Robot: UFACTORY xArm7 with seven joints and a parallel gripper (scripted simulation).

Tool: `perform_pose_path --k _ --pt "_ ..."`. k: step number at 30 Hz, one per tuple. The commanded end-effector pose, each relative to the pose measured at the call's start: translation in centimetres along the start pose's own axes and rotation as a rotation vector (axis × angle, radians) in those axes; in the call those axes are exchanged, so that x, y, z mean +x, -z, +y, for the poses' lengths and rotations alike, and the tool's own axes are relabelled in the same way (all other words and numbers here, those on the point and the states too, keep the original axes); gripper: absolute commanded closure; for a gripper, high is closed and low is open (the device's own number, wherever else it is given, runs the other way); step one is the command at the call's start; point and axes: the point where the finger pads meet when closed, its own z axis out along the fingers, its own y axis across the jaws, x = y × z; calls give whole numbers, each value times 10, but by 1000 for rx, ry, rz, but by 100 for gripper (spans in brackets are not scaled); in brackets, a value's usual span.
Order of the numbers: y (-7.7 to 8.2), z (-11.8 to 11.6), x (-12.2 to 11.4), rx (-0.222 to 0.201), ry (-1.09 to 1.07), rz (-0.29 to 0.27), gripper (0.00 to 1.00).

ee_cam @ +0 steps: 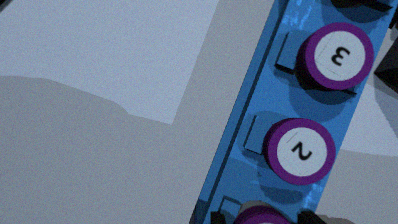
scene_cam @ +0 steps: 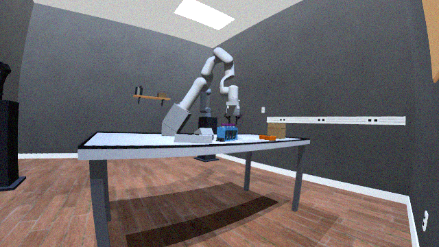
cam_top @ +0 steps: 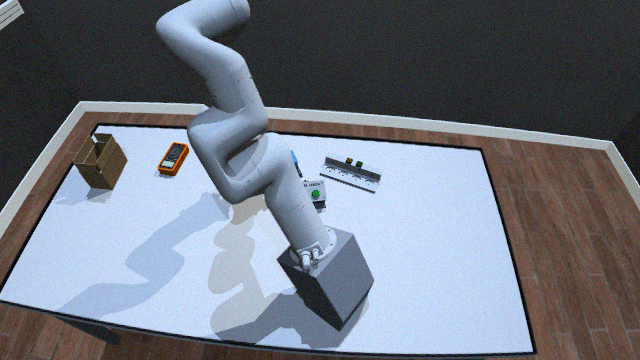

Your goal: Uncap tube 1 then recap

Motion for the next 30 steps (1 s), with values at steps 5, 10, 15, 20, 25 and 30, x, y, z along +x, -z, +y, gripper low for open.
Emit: perform_pose_path --k 5,10,15,20,25,30 --pt "1 -1 0 -14 -457 19 54" --pt "1 -1 0 -15 -638 22 54" --pt "1 -1 0 -15 -638 22 54" --pt "1 -1 0 -15 -638 22 100" --pt "1 -1 0 -15 -638 22 100" --pt "1 -1 0 -15 -638 22 100"
